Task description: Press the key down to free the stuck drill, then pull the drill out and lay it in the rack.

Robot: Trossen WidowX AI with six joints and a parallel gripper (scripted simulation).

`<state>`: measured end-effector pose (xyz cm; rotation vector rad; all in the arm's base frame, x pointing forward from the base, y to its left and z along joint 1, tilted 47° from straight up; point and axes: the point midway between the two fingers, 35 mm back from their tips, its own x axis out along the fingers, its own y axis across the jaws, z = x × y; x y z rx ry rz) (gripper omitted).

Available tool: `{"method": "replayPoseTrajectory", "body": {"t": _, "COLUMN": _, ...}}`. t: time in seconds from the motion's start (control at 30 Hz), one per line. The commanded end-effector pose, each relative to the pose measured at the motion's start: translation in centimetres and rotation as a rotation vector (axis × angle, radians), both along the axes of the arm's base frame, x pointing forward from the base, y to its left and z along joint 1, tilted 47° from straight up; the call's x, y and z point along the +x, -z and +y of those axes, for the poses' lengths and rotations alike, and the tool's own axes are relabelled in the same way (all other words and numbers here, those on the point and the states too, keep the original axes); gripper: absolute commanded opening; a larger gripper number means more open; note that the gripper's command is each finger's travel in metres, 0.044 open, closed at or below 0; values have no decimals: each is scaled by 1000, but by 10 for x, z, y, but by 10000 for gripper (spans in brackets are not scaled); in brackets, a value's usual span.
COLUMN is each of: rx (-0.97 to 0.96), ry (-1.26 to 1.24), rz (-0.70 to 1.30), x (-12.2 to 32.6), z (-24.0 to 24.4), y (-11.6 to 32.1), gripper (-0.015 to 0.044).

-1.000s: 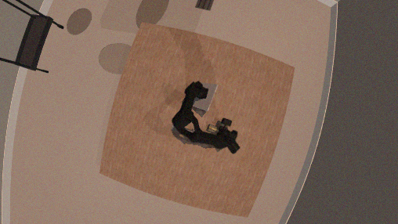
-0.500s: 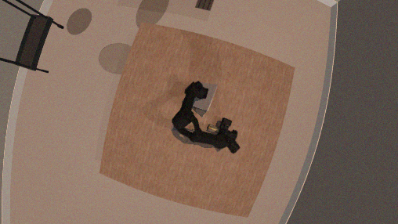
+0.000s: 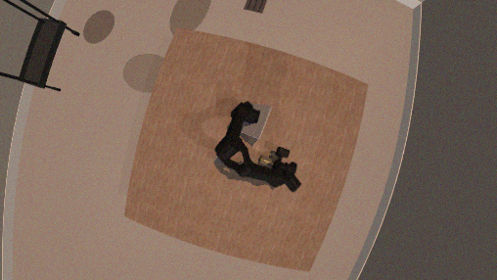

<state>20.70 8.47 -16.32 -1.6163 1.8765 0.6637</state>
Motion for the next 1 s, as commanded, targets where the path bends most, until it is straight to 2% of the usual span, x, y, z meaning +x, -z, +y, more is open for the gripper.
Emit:
{"method": "replayPoseTrajectory", "body": {"t": 0.0, "rx": 2, "ry": 5, "rz": -8, "x": 3, "z": 14, "y": -12, "gripper": 440}}
{"method": "replayPoseTrajectory", "body": {"t": 0.47, "rx": 4, "ry": 4, "rz": -8, "x": 10, "z": 49, "y": -44, "gripper": 440}}
{"method": "replayPoseTrajectory", "body": {"t": 0.6, "rx": 6, "ry": -3, "rz": -12, "x": 10, "z": 46, "y": -41, "gripper": 440}}
{"method": "replayPoseTrajectory", "body": {"t": 0.77, "rx": 136, "ry": 11, "rz": -247, "x": 56, "z": 75, "y": -58, "gripper": 440}}
{"method": "replayPoseTrajectory", "body": {"t": 0.97, "rx": 312, "ry": 58, "rz": -557, "x": 112, "z": 112, "y": -101, "gripper": 440}}
